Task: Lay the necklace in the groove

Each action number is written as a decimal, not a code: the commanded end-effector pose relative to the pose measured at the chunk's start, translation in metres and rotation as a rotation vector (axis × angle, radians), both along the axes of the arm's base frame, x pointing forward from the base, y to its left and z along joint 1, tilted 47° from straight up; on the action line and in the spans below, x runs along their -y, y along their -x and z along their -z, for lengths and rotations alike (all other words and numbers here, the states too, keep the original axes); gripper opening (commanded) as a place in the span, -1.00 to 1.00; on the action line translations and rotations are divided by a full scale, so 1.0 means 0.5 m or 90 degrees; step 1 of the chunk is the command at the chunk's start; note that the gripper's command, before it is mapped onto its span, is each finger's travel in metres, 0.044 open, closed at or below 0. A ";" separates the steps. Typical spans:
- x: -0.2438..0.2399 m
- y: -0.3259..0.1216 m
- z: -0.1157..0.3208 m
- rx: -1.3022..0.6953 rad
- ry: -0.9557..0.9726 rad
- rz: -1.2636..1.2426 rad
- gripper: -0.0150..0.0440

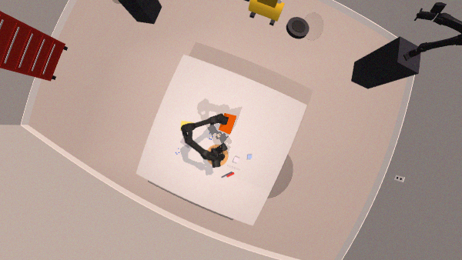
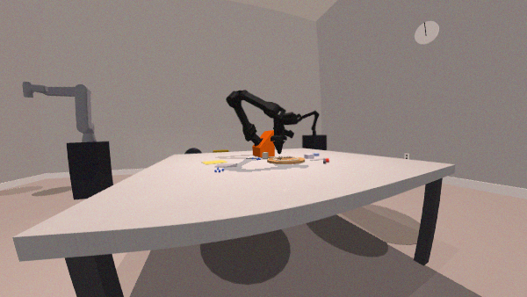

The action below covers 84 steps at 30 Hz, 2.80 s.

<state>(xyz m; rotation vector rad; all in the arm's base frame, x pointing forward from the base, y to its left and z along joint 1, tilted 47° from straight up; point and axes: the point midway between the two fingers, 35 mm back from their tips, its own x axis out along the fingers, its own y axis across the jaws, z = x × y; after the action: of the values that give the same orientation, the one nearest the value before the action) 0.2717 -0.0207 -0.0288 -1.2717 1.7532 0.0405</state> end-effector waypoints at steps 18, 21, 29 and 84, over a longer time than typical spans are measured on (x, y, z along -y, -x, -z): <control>0.030 0.005 0.026 -0.005 0.002 0.004 -0.35; 0.030 0.005 0.026 -0.005 0.002 0.004 -0.49; 0.030 0.005 0.026 -0.005 0.002 0.004 -0.49; 0.022 0.023 0.032 -0.004 0.003 0.003 0.13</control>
<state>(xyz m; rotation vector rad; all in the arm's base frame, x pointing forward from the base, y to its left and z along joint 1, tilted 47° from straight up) 0.2600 -0.0320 -0.0452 -1.2731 1.7627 0.0380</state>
